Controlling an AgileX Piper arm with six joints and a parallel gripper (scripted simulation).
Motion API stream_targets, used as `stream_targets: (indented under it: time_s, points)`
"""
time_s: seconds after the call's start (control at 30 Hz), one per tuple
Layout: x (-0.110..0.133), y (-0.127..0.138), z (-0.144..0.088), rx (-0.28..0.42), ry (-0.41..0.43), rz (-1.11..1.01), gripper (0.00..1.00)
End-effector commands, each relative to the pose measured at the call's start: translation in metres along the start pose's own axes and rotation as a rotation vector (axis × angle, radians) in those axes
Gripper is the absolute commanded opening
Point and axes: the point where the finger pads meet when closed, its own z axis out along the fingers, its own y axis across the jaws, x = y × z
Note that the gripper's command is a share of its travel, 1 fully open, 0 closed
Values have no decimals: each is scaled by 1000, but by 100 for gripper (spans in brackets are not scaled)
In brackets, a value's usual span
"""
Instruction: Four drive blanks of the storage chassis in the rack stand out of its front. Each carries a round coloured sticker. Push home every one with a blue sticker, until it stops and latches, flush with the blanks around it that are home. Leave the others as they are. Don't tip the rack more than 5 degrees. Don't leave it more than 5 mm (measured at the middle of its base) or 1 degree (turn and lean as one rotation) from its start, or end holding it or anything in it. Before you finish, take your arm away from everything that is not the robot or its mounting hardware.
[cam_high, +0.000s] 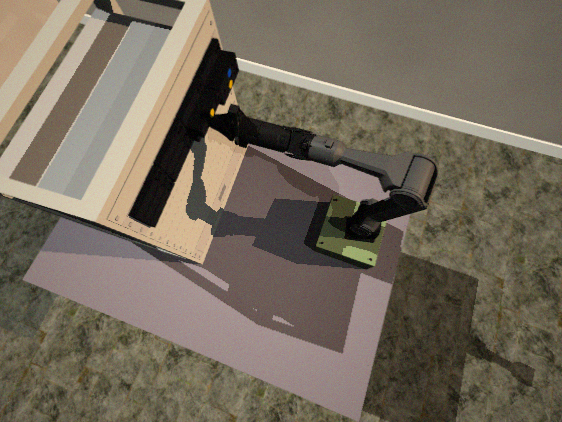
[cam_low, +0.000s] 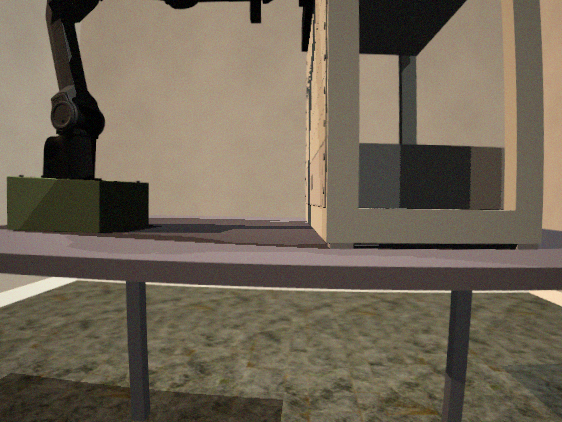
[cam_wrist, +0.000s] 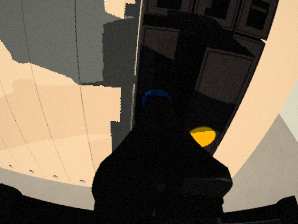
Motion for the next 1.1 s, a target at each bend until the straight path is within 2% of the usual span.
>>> stream_targets:
  time_s: [0.0, 1.07]
  points:
    - [0, 0, 4, 0, -1, 1, 0]
    - [0, 0, 8, 0, -1, 1, 0]
